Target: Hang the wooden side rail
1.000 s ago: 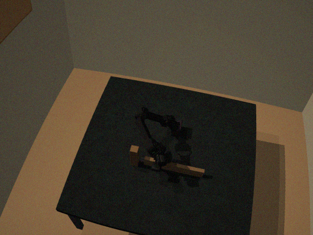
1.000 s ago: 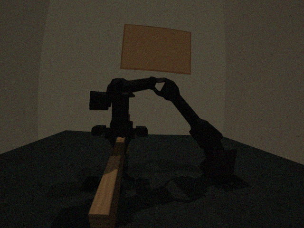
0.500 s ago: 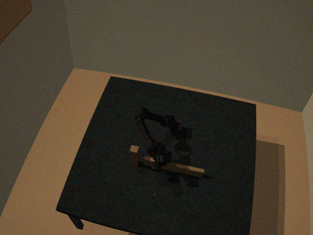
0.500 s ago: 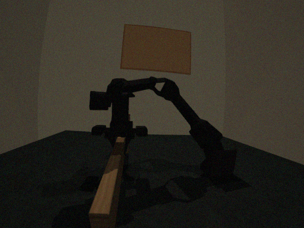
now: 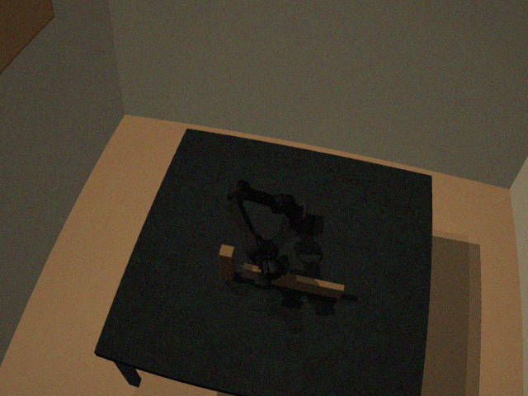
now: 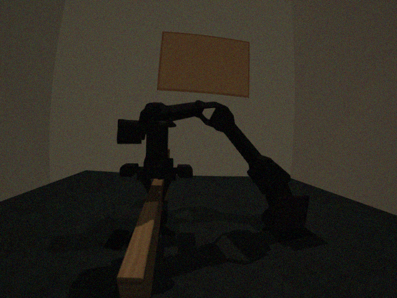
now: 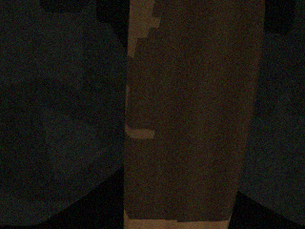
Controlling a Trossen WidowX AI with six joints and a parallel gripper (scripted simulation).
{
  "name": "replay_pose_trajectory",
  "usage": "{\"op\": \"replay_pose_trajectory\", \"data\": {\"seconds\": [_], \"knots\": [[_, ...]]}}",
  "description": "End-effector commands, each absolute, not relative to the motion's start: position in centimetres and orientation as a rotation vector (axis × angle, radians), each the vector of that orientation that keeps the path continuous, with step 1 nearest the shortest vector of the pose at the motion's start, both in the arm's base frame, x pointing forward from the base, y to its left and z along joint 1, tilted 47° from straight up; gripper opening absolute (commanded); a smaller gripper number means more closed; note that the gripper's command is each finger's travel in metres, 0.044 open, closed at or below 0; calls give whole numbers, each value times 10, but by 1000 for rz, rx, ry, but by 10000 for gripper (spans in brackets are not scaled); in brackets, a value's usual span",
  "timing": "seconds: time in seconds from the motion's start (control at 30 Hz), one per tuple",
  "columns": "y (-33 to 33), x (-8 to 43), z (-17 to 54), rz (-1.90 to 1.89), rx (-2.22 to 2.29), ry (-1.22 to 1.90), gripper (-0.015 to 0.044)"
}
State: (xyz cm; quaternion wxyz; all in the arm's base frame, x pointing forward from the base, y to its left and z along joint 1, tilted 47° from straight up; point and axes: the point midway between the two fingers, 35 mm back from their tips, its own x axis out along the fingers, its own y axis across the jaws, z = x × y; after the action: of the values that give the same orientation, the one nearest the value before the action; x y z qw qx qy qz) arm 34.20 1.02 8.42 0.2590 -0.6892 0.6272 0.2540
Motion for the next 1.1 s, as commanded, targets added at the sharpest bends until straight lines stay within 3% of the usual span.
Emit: {"op": "replay_pose_trajectory", "data": {"seconds": [0.0, 1.07], "knots": [[14, 345, 91, 680, -1872, 1674, 0], [10, 344, 93, 680, -1872, 1675, 0]]}}
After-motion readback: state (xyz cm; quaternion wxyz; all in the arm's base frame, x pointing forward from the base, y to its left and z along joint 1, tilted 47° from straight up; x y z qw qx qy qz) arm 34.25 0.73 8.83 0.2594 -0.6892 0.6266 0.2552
